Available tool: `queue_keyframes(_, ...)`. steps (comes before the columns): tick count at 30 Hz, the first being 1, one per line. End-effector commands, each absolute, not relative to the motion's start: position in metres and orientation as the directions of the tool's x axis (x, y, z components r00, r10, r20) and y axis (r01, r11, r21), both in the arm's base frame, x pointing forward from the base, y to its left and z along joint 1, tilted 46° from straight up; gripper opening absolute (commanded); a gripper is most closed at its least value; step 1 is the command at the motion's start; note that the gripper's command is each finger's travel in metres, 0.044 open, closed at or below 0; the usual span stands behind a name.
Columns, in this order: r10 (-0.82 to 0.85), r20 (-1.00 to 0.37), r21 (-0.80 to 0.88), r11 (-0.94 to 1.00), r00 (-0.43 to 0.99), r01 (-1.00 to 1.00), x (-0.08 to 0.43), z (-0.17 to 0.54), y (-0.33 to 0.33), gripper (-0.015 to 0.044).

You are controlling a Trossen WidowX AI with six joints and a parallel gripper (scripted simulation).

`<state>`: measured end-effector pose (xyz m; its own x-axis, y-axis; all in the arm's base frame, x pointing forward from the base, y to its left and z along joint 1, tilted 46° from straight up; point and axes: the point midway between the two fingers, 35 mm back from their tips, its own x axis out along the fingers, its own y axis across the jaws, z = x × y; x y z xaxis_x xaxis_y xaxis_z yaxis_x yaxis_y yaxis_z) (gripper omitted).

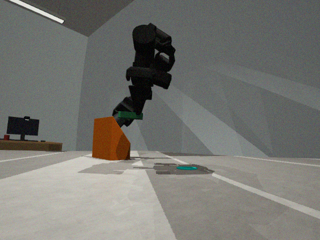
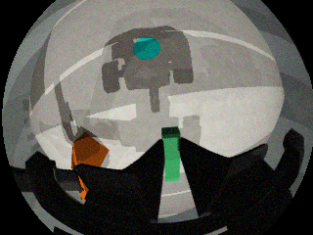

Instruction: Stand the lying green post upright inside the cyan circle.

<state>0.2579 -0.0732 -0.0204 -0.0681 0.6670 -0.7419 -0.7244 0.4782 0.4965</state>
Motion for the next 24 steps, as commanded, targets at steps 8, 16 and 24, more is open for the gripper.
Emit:
queue_keyframes(8,0.67,-0.74,0.568,0.577,-0.057,-0.587,0.275,-0.007,-0.063,0.0023)
queue_keyframes(16,0.674,-0.737,0.614,0.633,-0.054,-0.471,0.286,0.002,-0.055,0.0023)
queue_keyframes(24,0.679,-0.732,0.651,0.675,-0.052,-0.346,0.297,0.011,-0.046,0.0023)
